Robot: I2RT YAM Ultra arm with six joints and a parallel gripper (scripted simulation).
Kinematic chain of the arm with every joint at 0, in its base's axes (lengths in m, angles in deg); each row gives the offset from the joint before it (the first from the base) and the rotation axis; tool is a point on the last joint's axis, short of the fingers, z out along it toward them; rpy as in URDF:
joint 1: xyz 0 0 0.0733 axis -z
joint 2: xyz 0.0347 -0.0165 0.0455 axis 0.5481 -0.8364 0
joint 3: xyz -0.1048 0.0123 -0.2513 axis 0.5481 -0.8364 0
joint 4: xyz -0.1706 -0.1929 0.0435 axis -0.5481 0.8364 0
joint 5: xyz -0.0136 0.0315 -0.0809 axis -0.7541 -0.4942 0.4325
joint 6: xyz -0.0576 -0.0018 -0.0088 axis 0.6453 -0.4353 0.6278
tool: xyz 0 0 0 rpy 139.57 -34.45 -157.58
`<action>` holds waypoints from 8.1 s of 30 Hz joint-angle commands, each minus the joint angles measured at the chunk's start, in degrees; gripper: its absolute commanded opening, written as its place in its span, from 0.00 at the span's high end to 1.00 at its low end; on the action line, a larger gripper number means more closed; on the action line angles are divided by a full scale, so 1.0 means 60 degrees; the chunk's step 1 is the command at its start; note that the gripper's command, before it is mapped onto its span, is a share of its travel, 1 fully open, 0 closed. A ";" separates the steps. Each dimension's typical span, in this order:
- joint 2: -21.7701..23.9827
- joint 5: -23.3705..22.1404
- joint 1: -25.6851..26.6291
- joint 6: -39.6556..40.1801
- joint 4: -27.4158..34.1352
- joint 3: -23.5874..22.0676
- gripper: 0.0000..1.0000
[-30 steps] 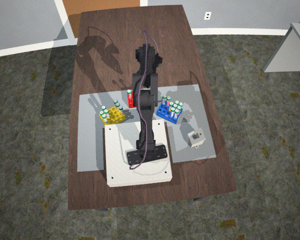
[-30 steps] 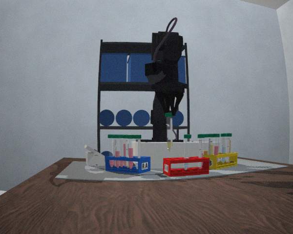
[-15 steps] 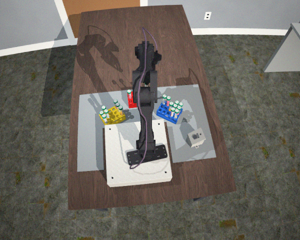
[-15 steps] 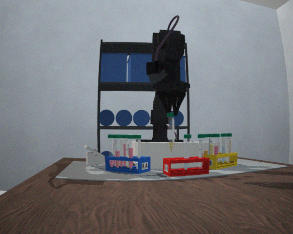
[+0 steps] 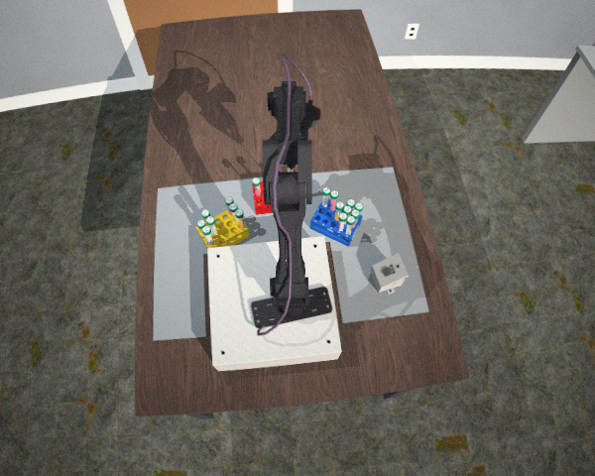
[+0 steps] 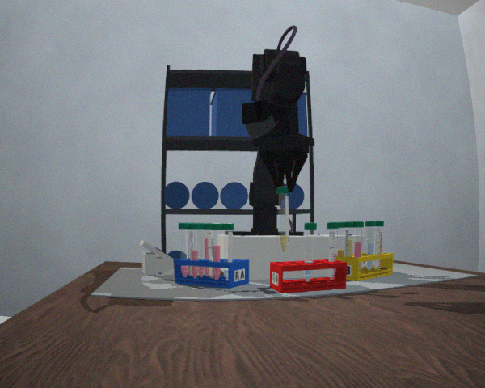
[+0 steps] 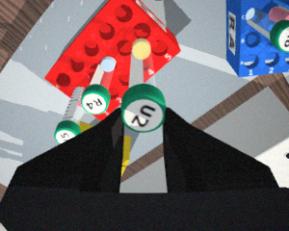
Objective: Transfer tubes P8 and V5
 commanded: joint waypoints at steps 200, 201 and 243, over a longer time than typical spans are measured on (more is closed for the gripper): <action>-0.0491 -0.0038 -0.0165 -0.0142 -0.2341 -0.1851 1.00; -0.0521 -0.0039 -0.0166 -0.0141 -0.2357 -0.1778 1.00; -0.0407 0.0001 -0.0090 -0.0109 -0.2408 -0.1853 0.70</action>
